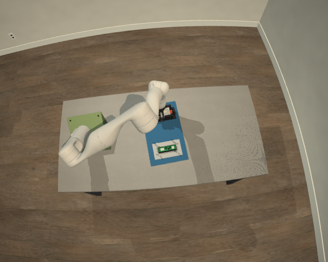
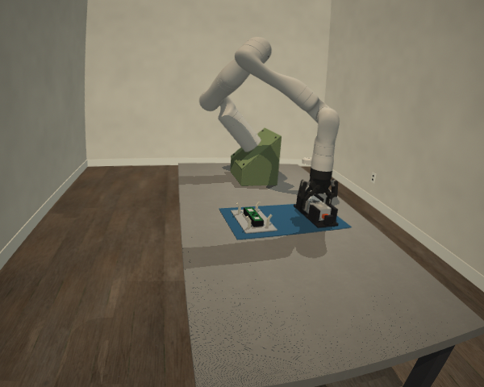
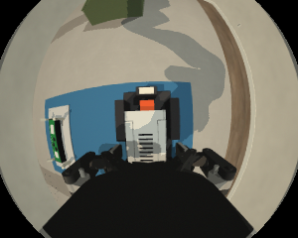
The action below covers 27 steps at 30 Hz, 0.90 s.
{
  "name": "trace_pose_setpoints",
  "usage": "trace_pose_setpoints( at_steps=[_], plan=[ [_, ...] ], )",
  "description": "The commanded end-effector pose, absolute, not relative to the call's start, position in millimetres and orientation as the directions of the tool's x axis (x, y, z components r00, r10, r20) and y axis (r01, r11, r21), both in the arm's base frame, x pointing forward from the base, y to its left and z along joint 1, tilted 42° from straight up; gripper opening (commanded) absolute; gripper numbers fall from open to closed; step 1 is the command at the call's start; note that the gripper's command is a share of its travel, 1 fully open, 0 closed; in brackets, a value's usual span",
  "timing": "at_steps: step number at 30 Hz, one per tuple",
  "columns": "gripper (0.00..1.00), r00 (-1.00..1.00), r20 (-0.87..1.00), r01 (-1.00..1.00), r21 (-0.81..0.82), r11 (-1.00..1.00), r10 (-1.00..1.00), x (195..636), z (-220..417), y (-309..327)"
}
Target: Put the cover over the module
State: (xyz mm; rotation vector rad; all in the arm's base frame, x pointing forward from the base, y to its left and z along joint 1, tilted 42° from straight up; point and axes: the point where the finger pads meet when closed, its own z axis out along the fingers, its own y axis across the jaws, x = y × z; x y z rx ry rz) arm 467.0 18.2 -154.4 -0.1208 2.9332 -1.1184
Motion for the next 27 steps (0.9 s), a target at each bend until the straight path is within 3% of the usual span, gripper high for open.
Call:
trace_pose_setpoints(
  at_steps=[1,13,14,27],
  plan=[
    [1.00,-0.997,0.026,-0.072,-0.664,0.744,-0.073,467.7,-153.6,19.5],
    [1.00,-0.997,0.026,-0.072,-0.664,0.744,-0.073,467.7,-153.3,19.7],
    [0.70,-0.997,0.026,-0.072,-0.664,0.744,-0.073,467.7,-153.3,19.7],
    [0.70,-0.997,0.026,-0.072,-0.664,0.744,-0.073,467.7,-153.3,19.7]
  ],
)
